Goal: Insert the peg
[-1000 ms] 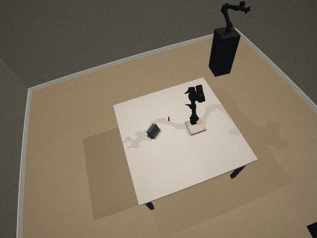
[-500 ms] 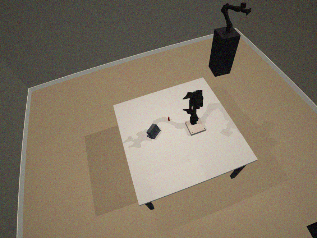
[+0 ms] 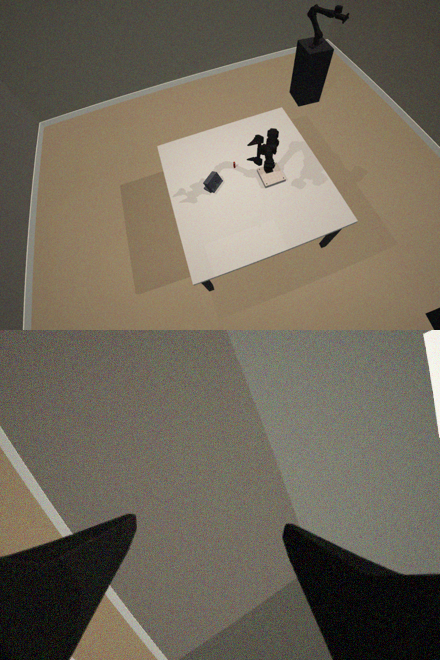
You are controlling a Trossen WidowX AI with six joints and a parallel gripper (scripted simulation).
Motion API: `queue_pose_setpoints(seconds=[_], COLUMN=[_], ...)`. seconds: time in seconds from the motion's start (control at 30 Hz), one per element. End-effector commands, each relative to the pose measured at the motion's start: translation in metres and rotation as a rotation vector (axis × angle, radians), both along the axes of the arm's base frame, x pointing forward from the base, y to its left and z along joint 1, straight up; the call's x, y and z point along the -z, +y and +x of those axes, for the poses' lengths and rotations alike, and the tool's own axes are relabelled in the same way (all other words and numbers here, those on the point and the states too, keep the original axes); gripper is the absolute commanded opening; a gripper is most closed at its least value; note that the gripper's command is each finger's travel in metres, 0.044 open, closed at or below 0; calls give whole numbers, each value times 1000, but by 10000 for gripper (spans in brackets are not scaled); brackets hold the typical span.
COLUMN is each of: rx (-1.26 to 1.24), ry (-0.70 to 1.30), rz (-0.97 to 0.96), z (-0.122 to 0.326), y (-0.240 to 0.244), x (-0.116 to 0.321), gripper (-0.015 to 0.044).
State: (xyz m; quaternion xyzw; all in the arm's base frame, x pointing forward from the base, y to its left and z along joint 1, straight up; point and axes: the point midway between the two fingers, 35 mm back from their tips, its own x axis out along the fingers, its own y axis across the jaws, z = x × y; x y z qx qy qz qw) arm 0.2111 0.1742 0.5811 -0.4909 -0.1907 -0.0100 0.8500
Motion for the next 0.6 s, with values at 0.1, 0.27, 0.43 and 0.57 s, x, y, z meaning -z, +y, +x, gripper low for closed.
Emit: queue_pose_setpoints(seconds=[0.1, 0.27, 0.43, 0.57], rx=[30, 55, 80, 101], ry=[45, 85, 130, 170], rz=[-55, -91, -123, -146], z=[23, 41, 58, 72], y=[6, 6, 4, 0], x=[21, 37, 54, 69], gripper=[440, 440, 440, 440])
